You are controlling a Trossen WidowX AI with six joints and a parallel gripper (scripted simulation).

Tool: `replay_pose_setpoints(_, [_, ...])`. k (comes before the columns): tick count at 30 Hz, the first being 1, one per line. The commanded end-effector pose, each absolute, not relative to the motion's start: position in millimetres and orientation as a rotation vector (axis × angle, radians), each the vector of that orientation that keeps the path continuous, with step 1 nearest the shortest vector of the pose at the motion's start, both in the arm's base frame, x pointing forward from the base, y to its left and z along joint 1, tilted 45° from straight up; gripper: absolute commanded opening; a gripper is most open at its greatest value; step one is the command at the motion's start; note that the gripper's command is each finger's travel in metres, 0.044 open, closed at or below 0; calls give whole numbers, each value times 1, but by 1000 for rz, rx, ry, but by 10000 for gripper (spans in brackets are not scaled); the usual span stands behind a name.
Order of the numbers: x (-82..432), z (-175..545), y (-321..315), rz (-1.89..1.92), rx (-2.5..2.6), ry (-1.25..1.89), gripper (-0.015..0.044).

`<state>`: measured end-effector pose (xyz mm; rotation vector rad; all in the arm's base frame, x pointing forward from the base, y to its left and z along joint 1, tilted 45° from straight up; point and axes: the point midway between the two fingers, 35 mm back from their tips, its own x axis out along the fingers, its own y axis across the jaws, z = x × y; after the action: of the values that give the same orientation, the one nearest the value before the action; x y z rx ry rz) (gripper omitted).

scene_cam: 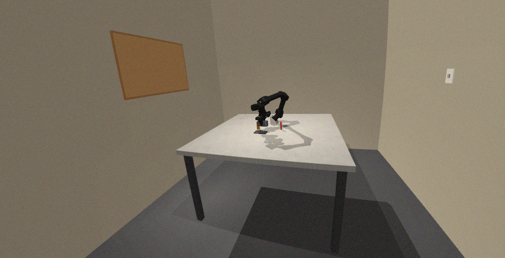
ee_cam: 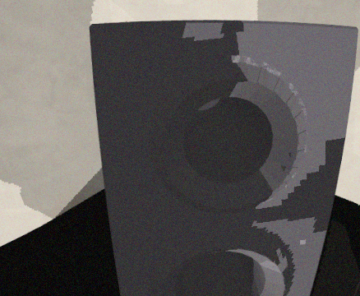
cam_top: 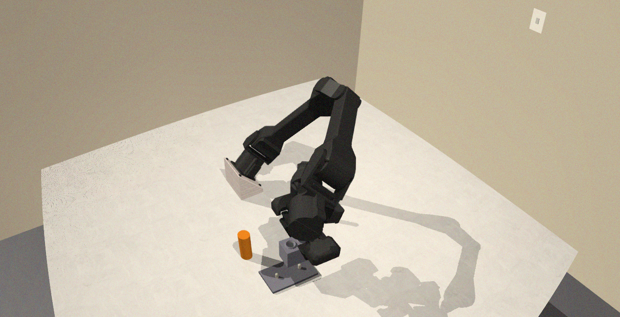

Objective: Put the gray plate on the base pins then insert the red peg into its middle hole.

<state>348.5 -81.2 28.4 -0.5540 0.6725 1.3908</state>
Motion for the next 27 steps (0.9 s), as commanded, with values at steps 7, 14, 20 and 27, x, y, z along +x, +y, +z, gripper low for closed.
replay_pose_setpoints(7, [339,-4,-90,1419,-586,646,0])
replay_pose_setpoints(14, [339,-5,-91,1420,-588,644,0])
replay_pose_setpoints(20, [339,-6,-90,1420,-588,644,0])
replay_pose_setpoints(27, [339,-6,-90,1420,-588,644,0])
